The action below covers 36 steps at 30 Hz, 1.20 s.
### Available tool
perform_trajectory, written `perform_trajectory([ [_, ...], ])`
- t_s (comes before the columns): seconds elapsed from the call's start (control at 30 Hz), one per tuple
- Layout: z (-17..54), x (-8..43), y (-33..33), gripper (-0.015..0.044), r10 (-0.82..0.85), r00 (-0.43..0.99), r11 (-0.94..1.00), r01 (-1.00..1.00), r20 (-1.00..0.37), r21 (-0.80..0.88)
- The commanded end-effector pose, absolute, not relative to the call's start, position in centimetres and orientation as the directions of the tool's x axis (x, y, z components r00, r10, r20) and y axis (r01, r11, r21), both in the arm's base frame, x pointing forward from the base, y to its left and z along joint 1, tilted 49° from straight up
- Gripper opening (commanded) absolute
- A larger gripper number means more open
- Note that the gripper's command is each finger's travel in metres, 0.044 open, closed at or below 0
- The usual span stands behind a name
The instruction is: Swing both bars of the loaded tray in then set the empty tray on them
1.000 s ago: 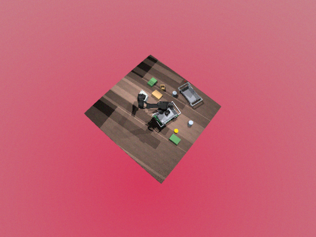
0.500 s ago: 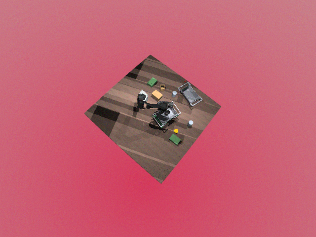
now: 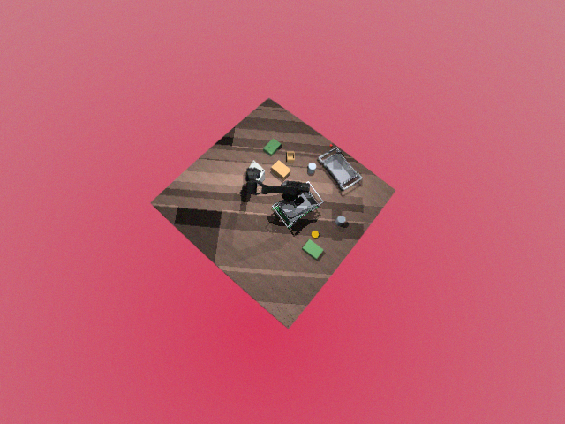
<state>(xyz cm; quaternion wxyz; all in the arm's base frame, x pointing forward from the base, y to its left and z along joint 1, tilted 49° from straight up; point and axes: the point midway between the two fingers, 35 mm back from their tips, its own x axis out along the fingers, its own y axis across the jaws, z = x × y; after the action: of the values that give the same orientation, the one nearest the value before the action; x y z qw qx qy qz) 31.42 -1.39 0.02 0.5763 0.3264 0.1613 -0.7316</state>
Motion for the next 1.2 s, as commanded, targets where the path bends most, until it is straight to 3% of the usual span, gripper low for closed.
perform_trajectory([
  [0.0,-0.13,31.28,-1.56,0.0,-0.737,-0.128,-0.287,0.948,-0.664,0.136],
  [1.17,-0.75,30.7,-2.28,0.0,-0.733,-0.147,-0.299,0.947,-0.665,0.121],
])
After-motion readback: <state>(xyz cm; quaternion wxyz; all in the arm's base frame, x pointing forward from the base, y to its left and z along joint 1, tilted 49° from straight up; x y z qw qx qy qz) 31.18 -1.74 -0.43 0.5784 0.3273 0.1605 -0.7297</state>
